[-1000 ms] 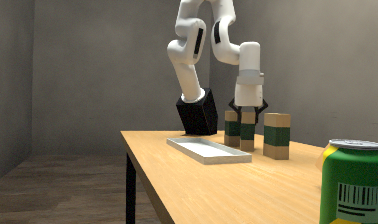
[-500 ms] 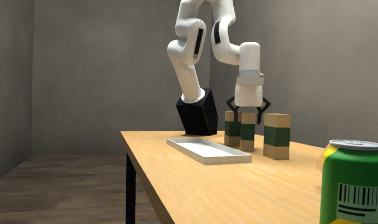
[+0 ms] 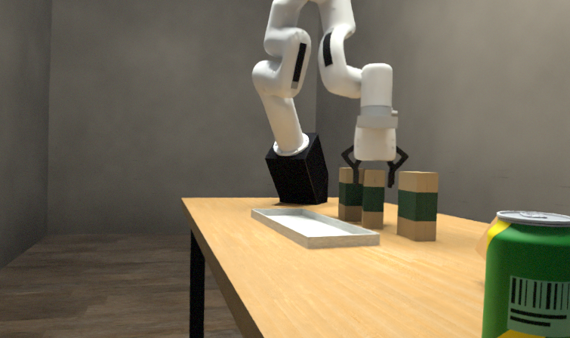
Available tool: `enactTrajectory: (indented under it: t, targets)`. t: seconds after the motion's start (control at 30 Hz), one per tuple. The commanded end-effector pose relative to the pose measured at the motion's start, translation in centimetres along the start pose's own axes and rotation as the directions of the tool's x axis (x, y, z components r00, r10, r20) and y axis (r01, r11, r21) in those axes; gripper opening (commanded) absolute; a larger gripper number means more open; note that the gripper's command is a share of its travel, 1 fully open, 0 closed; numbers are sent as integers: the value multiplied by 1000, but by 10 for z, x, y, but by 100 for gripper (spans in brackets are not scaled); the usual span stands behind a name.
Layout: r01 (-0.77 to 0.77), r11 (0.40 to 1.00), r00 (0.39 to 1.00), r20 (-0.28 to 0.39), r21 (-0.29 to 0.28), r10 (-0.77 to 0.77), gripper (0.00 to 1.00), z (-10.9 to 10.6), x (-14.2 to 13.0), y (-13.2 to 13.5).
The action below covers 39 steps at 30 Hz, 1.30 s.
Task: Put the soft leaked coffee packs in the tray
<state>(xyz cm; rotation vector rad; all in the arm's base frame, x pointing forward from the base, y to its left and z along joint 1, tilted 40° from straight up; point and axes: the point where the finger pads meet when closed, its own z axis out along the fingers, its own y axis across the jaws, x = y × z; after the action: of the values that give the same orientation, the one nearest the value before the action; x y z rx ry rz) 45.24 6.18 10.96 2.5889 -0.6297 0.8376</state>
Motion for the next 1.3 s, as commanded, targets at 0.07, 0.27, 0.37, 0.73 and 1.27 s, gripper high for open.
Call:
enactTrajectory:
  t: [0.07,0.27,0.37,0.73,1.27]
  targets:
    - [1,1000,1000,-1,3,-1,84,-1,0,-1]
    - [1,1000,1000,-1,3,-1,84,-1,0,-1]
    - [1,1000,1000,-1,3,-1,84,-1,0,-1]
    - [1,1000,1000,-1,3,-1,84,-1,0,-1]
    - [1,1000,1000,-1,2,-1,84,-34,0,-1]
